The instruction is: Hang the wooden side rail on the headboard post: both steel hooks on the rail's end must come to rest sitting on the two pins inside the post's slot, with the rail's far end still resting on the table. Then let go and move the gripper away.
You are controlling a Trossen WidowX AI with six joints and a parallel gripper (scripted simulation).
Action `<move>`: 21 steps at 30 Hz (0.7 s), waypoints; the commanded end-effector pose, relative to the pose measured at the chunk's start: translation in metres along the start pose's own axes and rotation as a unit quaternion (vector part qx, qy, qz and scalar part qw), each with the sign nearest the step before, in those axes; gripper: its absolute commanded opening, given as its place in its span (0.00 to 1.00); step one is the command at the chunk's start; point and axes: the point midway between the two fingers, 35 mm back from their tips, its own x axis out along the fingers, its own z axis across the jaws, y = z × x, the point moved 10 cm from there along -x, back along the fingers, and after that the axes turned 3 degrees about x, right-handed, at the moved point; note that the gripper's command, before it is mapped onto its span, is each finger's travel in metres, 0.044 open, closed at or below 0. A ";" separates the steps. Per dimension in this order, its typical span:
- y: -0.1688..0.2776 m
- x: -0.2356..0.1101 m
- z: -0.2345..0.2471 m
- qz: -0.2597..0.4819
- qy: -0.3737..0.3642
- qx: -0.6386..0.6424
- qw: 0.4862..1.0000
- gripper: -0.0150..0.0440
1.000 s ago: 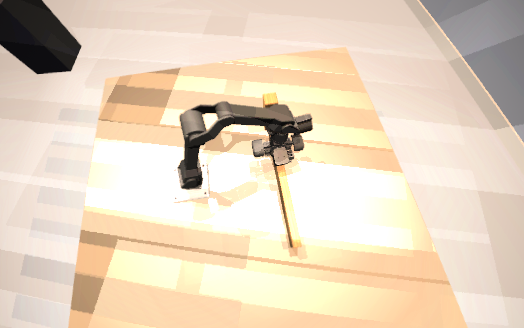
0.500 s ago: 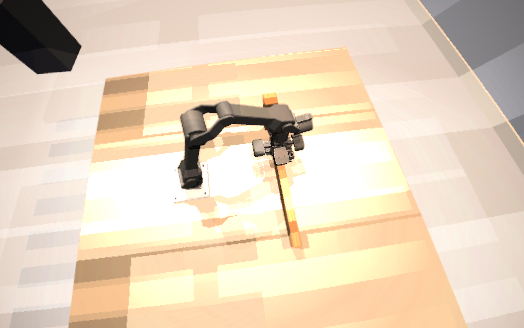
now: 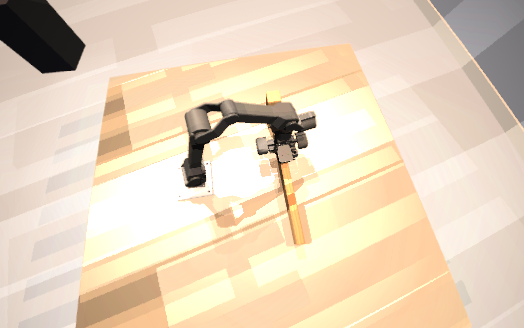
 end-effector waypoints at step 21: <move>0.004 -0.003 0.002 0.003 -0.008 -0.002 1.000 0.25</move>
